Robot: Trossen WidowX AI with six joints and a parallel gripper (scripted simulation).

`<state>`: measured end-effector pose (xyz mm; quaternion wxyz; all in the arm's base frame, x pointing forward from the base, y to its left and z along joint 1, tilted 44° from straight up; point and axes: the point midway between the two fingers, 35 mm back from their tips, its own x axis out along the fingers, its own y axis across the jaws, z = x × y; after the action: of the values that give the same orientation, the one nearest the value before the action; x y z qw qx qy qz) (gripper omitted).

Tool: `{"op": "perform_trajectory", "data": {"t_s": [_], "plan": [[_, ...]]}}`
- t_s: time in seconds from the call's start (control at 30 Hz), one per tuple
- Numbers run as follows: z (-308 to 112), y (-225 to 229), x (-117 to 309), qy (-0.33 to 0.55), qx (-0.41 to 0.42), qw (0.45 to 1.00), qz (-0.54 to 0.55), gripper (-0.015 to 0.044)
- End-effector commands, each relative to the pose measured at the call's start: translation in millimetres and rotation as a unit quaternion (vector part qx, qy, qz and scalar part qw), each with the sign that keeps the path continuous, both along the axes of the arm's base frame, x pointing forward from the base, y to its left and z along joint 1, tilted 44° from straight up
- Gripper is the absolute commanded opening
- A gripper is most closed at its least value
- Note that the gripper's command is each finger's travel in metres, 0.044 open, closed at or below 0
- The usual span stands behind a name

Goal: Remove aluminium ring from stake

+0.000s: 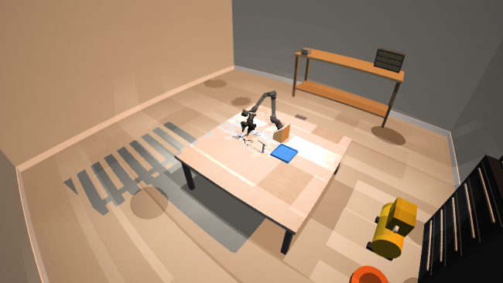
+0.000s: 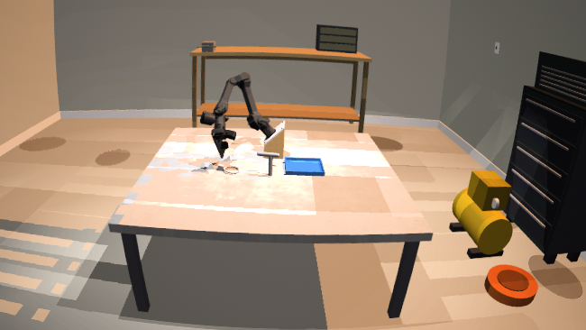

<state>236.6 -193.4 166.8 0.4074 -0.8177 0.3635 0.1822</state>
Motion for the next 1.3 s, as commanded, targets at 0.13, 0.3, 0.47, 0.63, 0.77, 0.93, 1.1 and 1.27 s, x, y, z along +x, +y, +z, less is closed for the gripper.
{"op": "perform_trajectory", "data": {"t_s": [0.13, 0.3, 0.47, 0.63, 0.77, 0.93, 1.1, 1.27], "plan": [[0.3, 0.1, 0.3, -0.001, -0.001, 1.000, 0.002, 0.0440], [0.3, 0.1, 0.3, -0.001, -0.001, 1.000, 0.002, 0.0440], [-4.8, -2.2, 2.1, 0.020, 0.020, 0.999, -0.028, 0.0335], [-13.6, -5.5, 4.7, 0.064, 0.050, 0.993, -0.089, 0.0204], [-19.5, -7.1, 6.6, 0.101, 0.063, 0.983, -0.140, 0.0200], [-23.8, -7.9, 9.0, 0.145, 0.061, 0.966, -0.203, 0.0200], [-23.2, -8.2, 12.6, 0.185, 0.035, 0.946, -0.264, 0.0200], [-17.3, -7.4, 19.1, 0.213, -0.012, 0.924, -0.316, 0.0200]]}}
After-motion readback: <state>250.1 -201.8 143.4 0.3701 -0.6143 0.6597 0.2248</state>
